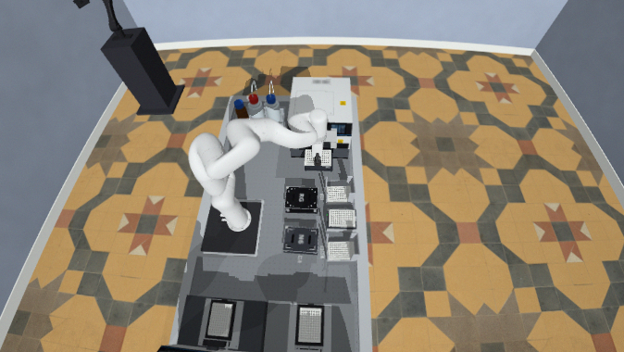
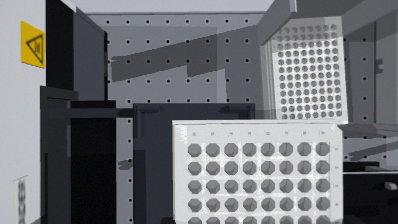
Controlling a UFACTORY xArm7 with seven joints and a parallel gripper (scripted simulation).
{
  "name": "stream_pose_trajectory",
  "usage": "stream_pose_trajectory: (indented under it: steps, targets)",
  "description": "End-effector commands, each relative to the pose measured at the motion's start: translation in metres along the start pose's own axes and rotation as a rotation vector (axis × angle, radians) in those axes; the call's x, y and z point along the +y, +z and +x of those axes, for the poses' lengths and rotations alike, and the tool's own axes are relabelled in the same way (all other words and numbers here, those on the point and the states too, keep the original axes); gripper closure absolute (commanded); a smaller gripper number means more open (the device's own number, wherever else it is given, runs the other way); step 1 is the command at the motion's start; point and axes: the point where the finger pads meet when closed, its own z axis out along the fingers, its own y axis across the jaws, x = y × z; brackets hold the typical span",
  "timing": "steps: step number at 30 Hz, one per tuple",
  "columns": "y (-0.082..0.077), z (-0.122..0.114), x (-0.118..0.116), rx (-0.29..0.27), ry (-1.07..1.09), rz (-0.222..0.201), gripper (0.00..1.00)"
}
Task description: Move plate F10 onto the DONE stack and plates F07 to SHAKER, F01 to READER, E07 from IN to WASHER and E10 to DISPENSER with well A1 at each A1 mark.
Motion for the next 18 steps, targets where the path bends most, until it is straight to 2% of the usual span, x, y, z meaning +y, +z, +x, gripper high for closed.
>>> stream_pose_trajectory:
  steps: [1, 18]
  targets:
    - [-0.002, -0.001, 0.014, 0.004, 0.0, 0.003, 1.0]
    - [-0.002, -0.005, 0.058, 0.004, -0.007, 0.002, 1.0]
